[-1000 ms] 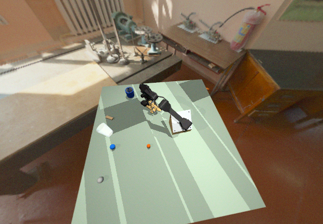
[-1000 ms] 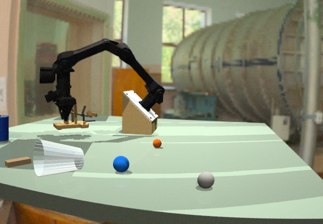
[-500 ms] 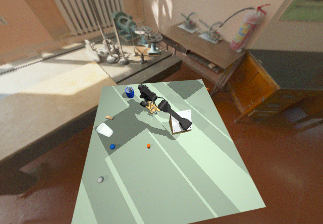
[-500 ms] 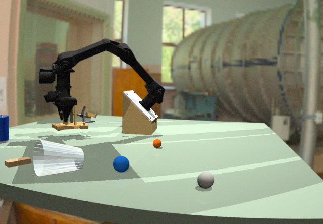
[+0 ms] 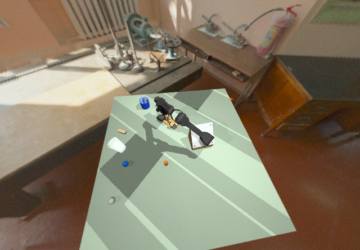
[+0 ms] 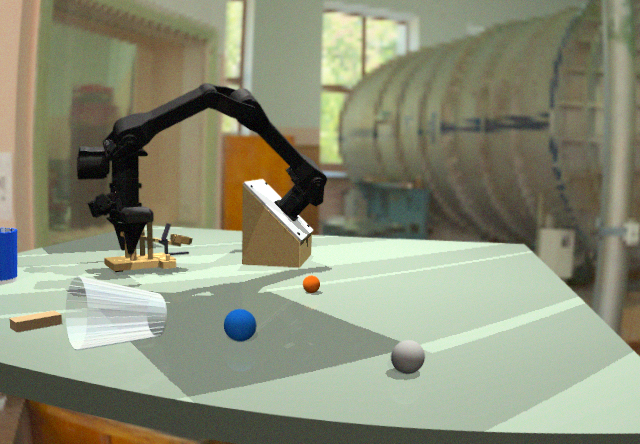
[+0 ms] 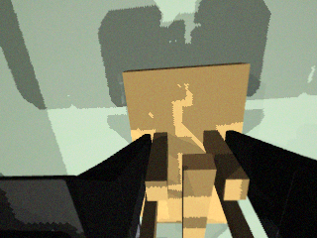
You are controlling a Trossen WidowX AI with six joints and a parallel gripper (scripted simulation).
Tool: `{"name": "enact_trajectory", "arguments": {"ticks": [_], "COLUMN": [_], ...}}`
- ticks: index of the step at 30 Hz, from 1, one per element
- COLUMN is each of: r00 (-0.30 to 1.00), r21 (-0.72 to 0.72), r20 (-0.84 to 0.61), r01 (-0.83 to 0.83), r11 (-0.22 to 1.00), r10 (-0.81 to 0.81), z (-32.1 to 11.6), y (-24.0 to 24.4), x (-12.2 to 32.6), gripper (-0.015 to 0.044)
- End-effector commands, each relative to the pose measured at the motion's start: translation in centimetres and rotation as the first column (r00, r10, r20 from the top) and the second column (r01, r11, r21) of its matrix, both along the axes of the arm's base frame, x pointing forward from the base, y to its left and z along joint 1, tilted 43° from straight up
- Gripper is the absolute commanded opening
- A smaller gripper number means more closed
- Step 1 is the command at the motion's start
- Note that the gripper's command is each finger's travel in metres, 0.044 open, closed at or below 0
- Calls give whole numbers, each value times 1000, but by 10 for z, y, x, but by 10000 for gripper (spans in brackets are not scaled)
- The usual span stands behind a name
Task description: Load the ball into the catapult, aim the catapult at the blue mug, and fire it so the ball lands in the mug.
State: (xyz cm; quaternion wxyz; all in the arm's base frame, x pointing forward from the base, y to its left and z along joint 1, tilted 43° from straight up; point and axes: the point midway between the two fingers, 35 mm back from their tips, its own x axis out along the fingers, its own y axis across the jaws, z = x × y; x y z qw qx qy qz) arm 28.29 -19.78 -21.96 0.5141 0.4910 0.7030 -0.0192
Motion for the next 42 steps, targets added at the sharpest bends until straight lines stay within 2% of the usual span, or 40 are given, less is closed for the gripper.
{"name": "enact_trajectory", "arguments": {"ticks": [1,12,26,29,34,42], "r00": [1000,1000,1000,1000,1000,1000], "r21": [-7,-3,-3,-4,-4,-7], "r20": [7,4,4,3,-1,1], "r01": [12,0,0,1,2,11], "r11": [1000,1000,1000,1000,1000,1000], "r10": [-12,0,0,-1,-2,-11], "z": [-2,-7,-7,10,65,57], "y": [0,6,6,-11,-59,-54], "x": [2,1,1,3,-2,0], "gripper": [0,0,368,440,440,440]}}
